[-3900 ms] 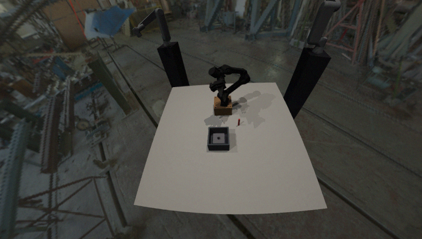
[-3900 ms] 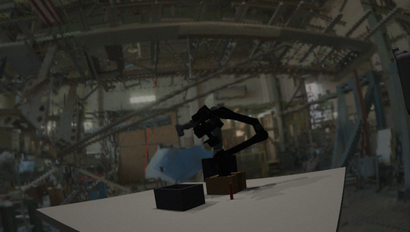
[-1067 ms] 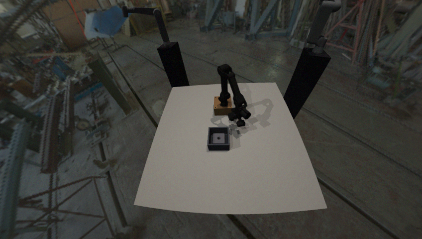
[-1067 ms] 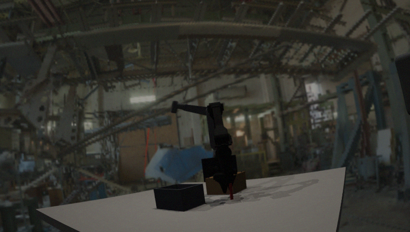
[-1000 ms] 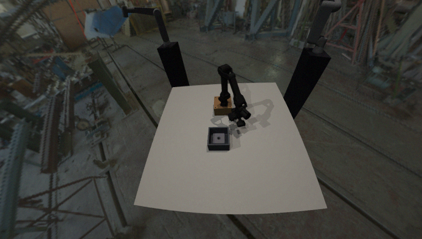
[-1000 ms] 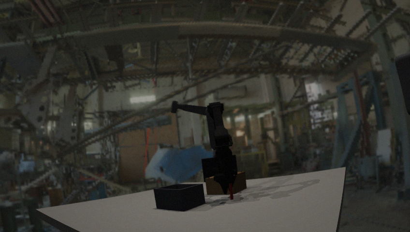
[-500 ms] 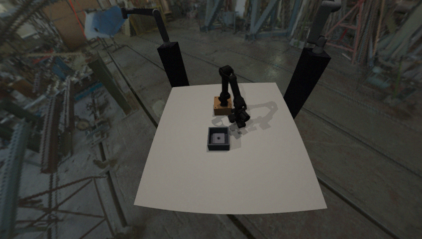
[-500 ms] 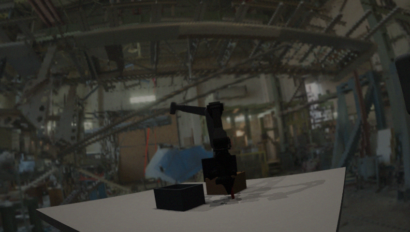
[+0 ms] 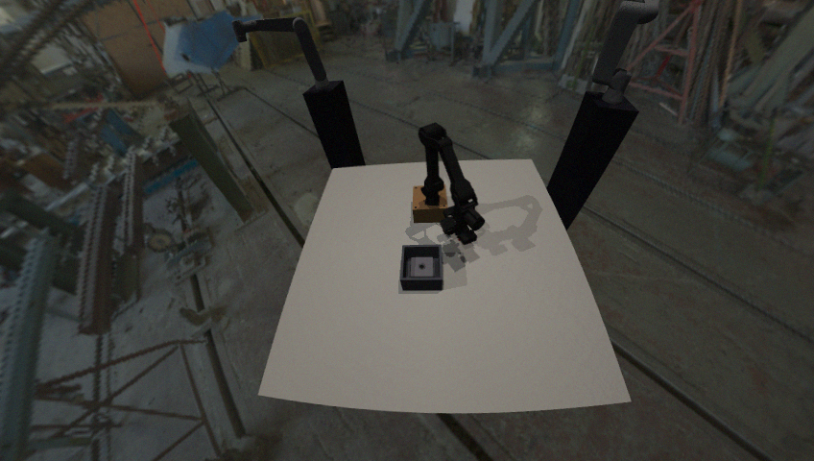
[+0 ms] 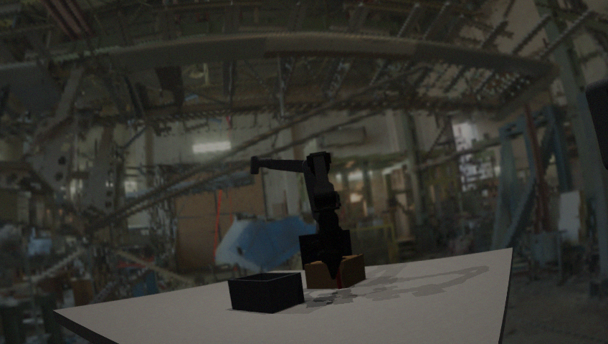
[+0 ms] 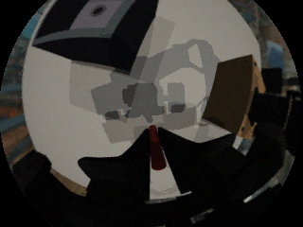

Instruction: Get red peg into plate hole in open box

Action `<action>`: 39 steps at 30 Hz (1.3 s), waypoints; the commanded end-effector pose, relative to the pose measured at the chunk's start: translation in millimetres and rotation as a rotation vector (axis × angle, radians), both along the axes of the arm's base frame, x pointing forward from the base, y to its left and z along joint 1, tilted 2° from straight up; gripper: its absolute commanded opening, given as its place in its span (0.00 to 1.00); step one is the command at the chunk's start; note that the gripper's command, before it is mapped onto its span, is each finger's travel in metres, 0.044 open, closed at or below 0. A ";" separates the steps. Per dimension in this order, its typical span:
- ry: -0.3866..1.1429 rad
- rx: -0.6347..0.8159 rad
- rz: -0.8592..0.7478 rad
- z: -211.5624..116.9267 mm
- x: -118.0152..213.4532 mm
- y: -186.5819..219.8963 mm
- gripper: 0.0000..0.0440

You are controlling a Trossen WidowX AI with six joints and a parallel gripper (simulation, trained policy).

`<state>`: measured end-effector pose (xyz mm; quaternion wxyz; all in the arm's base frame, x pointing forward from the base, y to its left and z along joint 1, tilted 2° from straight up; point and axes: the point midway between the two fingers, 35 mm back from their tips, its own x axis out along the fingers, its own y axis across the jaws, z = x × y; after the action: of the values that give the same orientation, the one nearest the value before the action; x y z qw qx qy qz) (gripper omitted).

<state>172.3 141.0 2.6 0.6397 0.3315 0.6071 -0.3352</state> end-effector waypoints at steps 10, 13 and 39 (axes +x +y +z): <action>-0.108 -0.027 0.090 47.8 33.6 -4.6 0.00; -0.129 -0.033 0.097 59.5 43.4 -7.5 0.00; -0.204 -0.073 -0.014 101.9 125.5 -78.0 0.00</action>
<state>290.6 68.5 105.3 0.7091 0.3426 0.5245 -0.3235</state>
